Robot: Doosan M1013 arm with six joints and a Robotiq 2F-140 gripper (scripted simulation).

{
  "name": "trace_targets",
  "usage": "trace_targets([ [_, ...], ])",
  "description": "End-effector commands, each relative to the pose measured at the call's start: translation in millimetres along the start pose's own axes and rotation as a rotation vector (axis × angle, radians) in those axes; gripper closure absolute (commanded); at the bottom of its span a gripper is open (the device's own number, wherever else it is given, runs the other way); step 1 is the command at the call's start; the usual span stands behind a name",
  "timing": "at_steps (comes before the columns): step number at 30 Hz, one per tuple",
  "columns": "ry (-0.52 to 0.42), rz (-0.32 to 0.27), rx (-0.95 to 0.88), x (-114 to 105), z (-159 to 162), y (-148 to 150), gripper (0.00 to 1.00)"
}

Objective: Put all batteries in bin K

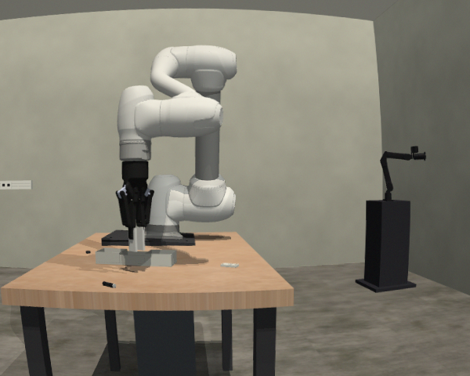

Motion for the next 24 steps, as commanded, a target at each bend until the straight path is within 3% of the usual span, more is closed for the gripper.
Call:
trace_targets([
  [1,0.0,0.001,0.001,-2,5,-30,0.77],
  [17,0.0,0.001,0.001,-6,24,-154,0.77],
  [24,0.0,0.001,0.001,-6,27,-170,0.77],
])
Point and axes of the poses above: the point where the finger pads meet when closed, its own x axis out along the fingers, its own y axis across the jaws, z = x × y, the point moved 6 cm from there along -x, back along the fingers, and after that the axes turned 11 degrees about -x, right-handed, at the moved point
